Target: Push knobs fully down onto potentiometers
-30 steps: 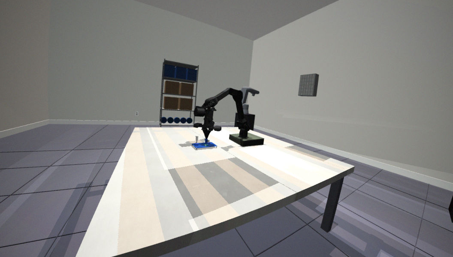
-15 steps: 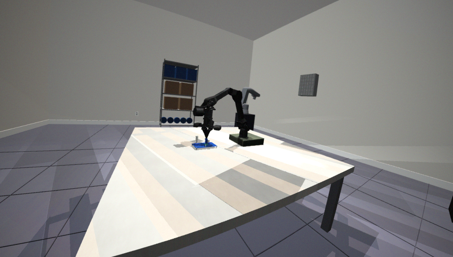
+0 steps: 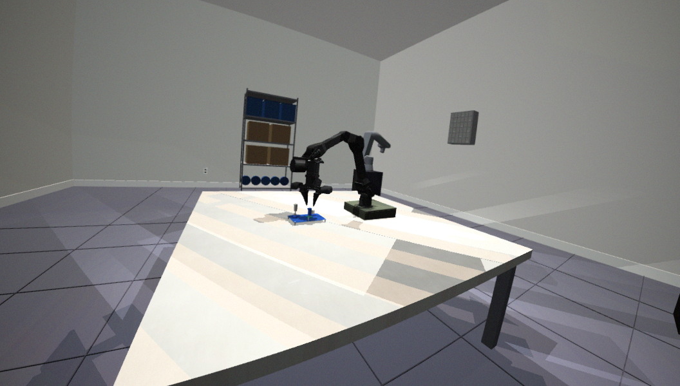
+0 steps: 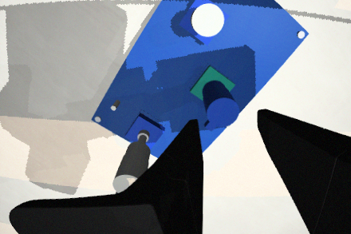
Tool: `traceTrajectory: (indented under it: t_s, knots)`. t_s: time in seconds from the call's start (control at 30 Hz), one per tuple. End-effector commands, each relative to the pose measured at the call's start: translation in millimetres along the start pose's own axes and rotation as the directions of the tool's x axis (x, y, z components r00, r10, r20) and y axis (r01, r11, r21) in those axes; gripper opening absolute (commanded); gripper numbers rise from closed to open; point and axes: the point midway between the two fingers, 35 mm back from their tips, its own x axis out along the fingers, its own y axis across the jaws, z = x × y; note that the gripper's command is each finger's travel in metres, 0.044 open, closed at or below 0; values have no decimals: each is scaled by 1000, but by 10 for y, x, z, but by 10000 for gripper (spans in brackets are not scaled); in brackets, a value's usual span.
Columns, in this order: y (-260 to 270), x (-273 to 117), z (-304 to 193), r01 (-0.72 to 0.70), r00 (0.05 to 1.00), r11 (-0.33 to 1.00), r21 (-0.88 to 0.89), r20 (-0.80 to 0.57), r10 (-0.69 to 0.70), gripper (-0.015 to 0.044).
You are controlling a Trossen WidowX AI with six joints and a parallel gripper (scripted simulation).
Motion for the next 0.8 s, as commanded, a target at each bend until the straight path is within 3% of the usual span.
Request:
traceTrajectory:
  t_s: [0.0, 0.2, 0.77]
  knots:
    - [-5, -9, -5, -4, 1000, 1000, -22, -3, 3, 157]
    - [-14, -67, -24, -17, 1000, 979, -204, -13, 15, 0]
    - [65, -129, -71, -19, 1000, 698, -716, -12, 15, 0]
